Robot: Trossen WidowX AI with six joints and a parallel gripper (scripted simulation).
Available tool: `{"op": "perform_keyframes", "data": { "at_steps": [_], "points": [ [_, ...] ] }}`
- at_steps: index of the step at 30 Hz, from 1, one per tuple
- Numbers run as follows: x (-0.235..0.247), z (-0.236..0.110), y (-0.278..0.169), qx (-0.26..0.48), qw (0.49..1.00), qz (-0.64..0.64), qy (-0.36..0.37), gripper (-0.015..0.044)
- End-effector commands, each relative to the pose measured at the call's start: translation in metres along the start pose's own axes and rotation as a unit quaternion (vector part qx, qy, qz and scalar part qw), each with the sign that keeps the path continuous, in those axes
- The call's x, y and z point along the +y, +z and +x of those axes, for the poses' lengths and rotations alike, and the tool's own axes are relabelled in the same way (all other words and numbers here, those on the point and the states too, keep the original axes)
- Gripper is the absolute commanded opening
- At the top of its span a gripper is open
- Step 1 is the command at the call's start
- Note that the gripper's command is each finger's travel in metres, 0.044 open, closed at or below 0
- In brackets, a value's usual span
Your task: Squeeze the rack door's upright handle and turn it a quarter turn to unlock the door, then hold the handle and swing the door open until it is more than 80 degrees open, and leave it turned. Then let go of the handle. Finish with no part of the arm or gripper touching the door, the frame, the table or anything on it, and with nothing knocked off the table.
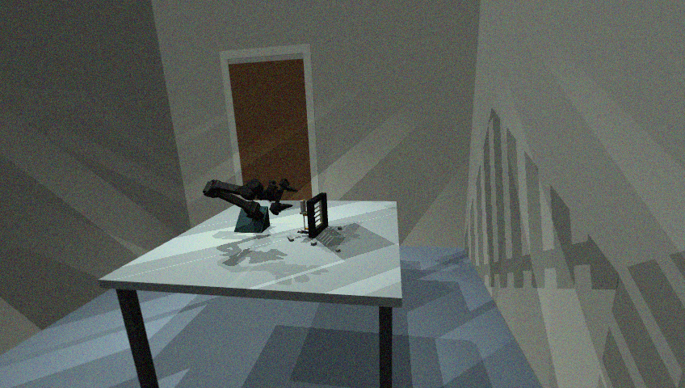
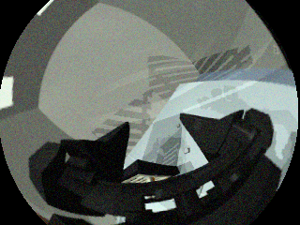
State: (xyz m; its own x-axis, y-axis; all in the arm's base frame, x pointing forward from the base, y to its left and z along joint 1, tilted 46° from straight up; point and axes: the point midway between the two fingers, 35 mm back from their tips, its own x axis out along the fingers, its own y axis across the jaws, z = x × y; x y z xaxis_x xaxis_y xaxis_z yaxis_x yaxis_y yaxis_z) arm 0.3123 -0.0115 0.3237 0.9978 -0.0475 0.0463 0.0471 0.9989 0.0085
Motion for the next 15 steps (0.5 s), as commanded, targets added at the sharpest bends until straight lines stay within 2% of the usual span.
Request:
{"op": "perform_keyframes", "data": {
  "at_steps": [1, 4, 5, 15],
  "points": [
    [0.0, 0.001, -0.001, 0.003, 1.0, 0.001, 0.0, 0.0374],
    [0.005, 0.008, -0.012, 0.04, 0.999, 0.018, -0.002, 0.0295],
    [0.007, 0.011, -0.017, 0.056, 0.998, 0.024, -0.003, 0.0288],
    [0.034, 0.029, -0.066, 0.208, 0.976, 0.06, -0.023, 0.0288]
  ]
}}
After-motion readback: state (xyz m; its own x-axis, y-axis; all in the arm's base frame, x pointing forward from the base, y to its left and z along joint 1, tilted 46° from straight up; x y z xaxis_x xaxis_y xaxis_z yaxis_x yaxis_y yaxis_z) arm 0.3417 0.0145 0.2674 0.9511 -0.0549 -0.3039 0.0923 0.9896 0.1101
